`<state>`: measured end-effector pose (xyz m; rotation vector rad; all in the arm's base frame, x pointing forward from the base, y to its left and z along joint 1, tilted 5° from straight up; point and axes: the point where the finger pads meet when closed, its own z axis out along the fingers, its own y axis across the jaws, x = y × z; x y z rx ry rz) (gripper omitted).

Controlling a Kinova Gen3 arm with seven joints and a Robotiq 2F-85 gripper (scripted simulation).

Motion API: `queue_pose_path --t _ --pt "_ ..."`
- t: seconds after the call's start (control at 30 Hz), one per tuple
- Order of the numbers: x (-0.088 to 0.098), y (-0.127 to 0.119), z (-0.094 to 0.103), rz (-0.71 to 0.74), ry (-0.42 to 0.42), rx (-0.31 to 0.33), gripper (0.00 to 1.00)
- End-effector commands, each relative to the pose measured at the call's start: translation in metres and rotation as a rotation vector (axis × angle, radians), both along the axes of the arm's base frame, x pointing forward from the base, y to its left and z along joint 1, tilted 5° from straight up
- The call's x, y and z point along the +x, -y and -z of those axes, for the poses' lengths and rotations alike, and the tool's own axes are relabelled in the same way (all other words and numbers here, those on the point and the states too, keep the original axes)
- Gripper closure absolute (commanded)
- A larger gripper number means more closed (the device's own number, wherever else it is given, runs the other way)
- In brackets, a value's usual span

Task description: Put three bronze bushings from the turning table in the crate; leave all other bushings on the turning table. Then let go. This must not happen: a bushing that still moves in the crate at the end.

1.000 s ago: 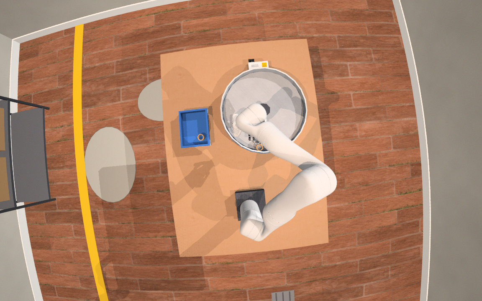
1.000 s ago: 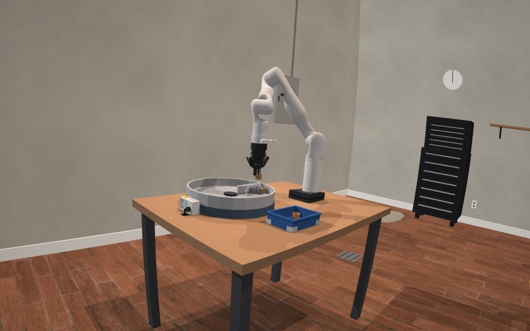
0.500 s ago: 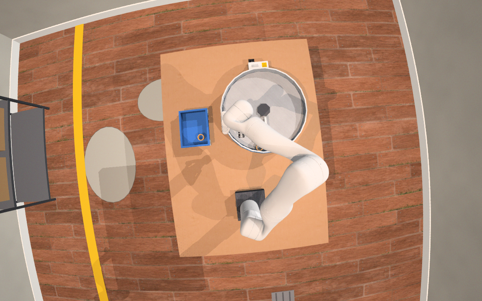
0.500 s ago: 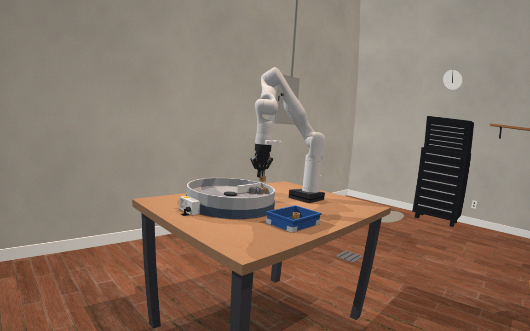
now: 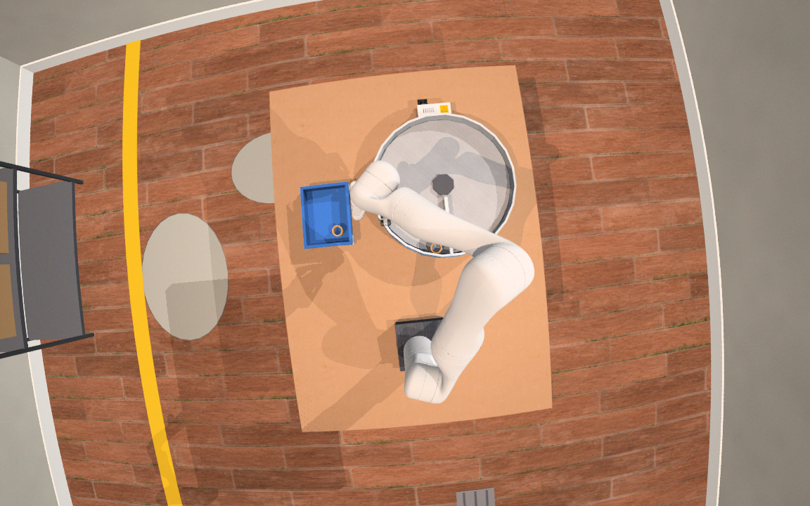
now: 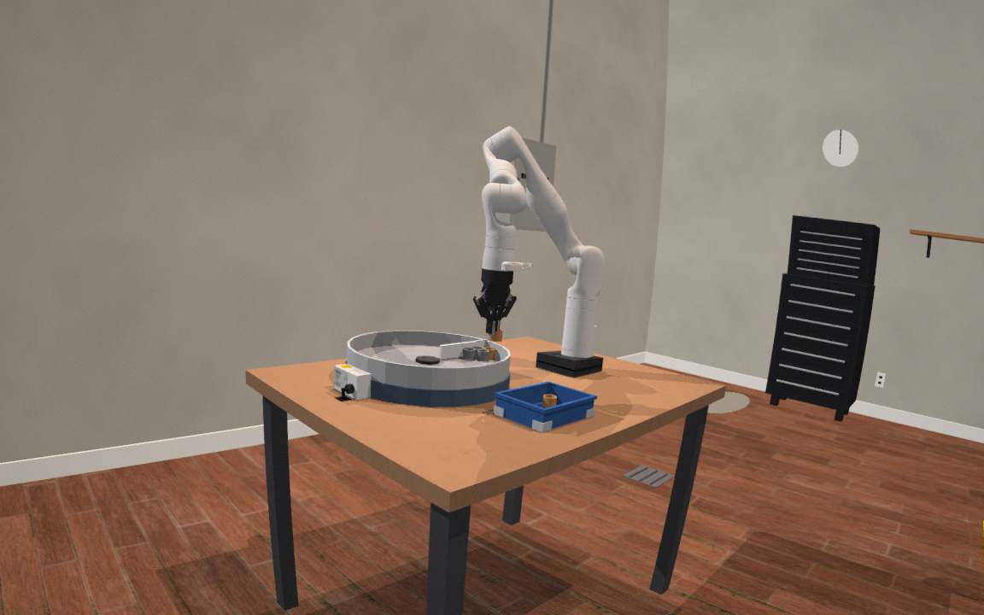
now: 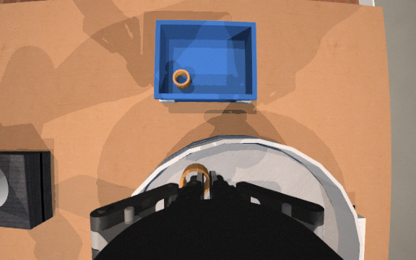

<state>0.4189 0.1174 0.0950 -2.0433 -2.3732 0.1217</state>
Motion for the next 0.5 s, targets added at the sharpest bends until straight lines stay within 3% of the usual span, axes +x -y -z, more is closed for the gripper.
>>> queue_pose_path --t 0.0,0.17,0.47 --pt "0.0 -0.001 0.0 -0.002 0.0 0.001 1.0" --pt "0.012 -0.053 0.003 0.0 0.001 0.0 1.0" --pt "0.012 -0.053 0.003 0.0 0.001 0.0 1.0"
